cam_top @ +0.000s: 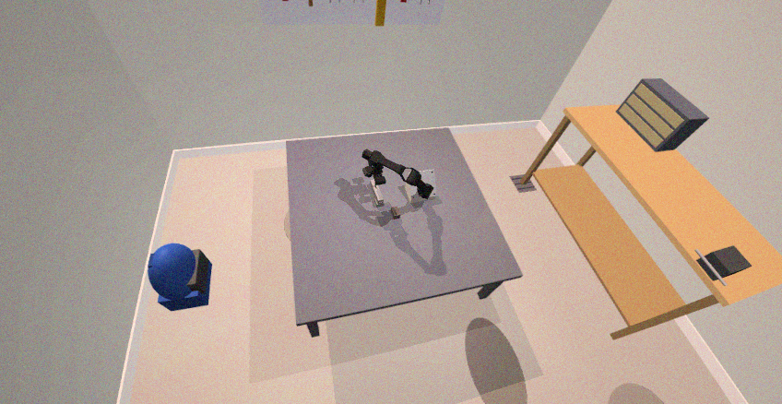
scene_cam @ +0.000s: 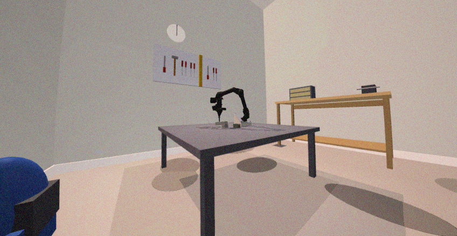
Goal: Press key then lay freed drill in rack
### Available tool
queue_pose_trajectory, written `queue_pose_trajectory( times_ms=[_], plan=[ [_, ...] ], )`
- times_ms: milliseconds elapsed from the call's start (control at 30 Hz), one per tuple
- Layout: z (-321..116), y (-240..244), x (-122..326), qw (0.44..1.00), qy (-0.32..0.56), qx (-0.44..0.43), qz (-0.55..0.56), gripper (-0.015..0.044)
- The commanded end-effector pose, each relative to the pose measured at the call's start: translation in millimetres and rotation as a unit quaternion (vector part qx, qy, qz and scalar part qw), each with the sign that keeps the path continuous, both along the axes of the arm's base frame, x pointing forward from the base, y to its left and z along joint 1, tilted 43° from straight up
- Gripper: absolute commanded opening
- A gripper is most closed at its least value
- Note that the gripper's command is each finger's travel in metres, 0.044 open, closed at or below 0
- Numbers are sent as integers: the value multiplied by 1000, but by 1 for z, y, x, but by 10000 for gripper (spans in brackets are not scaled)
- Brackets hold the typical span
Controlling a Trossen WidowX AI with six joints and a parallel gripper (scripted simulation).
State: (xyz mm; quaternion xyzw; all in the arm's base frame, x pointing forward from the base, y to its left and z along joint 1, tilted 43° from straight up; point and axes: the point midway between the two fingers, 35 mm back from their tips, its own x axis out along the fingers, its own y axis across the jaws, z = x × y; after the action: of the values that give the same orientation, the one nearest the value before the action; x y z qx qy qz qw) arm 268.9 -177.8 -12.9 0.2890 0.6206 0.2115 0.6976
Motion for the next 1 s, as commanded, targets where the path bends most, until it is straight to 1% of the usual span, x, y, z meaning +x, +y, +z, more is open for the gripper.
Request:
queue_pose_trajectory(
  times_ms=[0, 967],
  plan=[
    [-4, 6, 1, 1000, 4, 3, 3, 0],
    [-9, 13, -1, 1000, 4, 4, 3, 0]
  ],
)
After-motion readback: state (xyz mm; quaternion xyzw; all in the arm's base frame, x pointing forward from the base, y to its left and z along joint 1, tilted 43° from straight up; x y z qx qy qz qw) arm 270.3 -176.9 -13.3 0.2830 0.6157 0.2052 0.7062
